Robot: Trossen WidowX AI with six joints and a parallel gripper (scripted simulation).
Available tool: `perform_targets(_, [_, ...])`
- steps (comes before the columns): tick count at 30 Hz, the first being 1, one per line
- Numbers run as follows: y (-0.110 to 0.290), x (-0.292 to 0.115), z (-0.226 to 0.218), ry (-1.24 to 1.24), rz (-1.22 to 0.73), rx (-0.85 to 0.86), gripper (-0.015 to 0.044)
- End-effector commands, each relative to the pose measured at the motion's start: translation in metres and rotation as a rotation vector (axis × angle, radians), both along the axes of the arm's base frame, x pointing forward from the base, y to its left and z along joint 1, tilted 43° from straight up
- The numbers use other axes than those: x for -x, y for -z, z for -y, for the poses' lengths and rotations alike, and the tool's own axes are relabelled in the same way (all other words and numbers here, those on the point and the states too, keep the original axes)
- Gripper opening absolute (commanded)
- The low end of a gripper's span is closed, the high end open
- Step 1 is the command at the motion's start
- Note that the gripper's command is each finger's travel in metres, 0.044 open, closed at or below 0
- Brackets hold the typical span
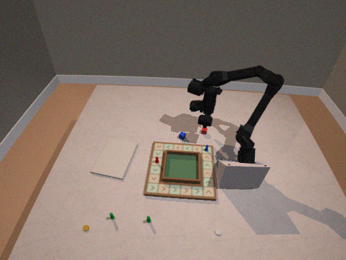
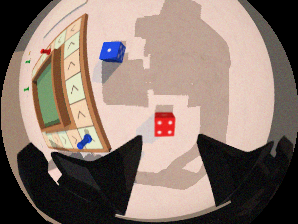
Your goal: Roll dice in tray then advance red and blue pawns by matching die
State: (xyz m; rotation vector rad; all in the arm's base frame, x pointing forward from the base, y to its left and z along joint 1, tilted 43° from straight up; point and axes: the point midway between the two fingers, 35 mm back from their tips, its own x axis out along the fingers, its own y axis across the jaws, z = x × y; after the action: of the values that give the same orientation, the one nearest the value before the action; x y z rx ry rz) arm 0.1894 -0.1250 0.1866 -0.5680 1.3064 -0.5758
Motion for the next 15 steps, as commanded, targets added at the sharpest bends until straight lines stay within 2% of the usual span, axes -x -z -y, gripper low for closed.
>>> perform_targets(1, [0.01,-0.001,0.006,0.002,-0.007,-0.006,0.0275])
perform_targets(15, [0.025,-0.005,0.019,0.002,-0.007,-0.006,0.0275])
